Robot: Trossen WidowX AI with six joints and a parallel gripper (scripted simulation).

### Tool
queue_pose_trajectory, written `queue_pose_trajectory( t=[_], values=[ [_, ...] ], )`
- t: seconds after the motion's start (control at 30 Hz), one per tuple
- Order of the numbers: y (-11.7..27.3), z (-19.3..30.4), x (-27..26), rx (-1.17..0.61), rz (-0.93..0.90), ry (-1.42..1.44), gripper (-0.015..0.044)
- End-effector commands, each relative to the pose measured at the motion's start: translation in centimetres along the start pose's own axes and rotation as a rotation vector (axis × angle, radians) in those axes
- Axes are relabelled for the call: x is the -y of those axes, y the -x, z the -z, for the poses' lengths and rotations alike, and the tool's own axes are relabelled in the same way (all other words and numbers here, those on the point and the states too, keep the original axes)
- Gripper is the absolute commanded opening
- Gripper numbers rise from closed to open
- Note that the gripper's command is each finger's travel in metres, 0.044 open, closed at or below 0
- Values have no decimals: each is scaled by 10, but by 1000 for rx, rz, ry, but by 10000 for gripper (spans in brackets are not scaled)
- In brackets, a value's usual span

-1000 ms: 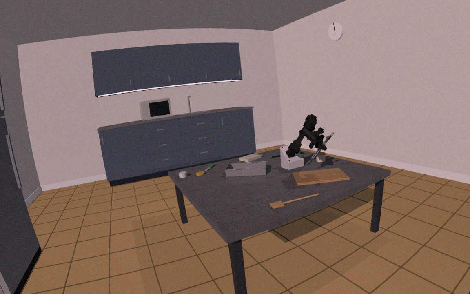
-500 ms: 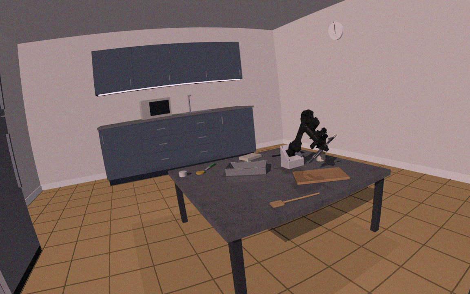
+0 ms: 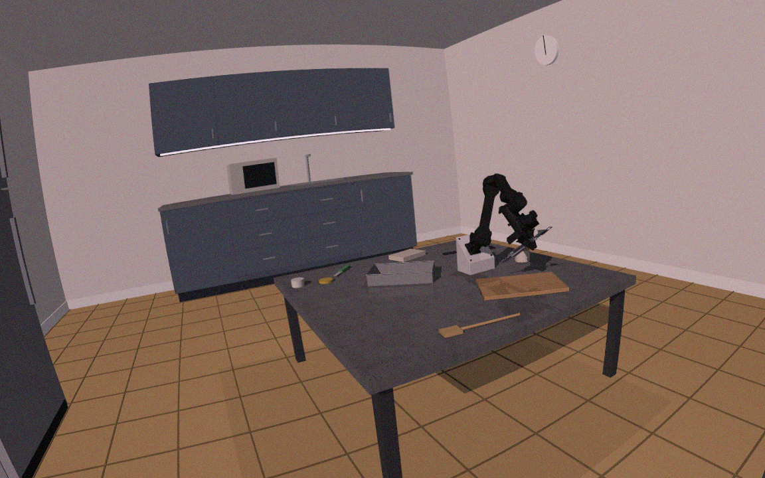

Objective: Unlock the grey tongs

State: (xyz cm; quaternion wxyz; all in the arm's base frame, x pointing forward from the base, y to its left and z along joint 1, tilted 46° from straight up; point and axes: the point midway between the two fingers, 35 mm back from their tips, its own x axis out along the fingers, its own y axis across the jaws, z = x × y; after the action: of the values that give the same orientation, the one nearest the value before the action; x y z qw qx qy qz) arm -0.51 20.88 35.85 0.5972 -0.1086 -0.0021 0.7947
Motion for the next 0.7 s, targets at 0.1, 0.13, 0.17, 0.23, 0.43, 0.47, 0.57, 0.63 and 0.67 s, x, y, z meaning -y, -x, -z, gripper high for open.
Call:
queue_pose_trajectory(
  t=[0.1,0.13,0.17,0.23,0.43,0.47,0.57,0.63,0.67],
  values=[
    [-3,-3,-1,-67,11,-1,-150],
    [-3,-3,-2,-79,13,-1,-150],
    [-4,-3,-2,-92,14,-2,-150],
    [-5,-2,-3,-118,16,-2,-150],
    [-8,1,-5,-198,21,8,-150],
    [-8,2,-6,-212,22,10,-150],
    [-9,4,-7,-254,24,21,-150],
    [-9,5,-8,-282,25,30,-150],
    [-9,5,-9,-296,26,36,-150]
  ],
)
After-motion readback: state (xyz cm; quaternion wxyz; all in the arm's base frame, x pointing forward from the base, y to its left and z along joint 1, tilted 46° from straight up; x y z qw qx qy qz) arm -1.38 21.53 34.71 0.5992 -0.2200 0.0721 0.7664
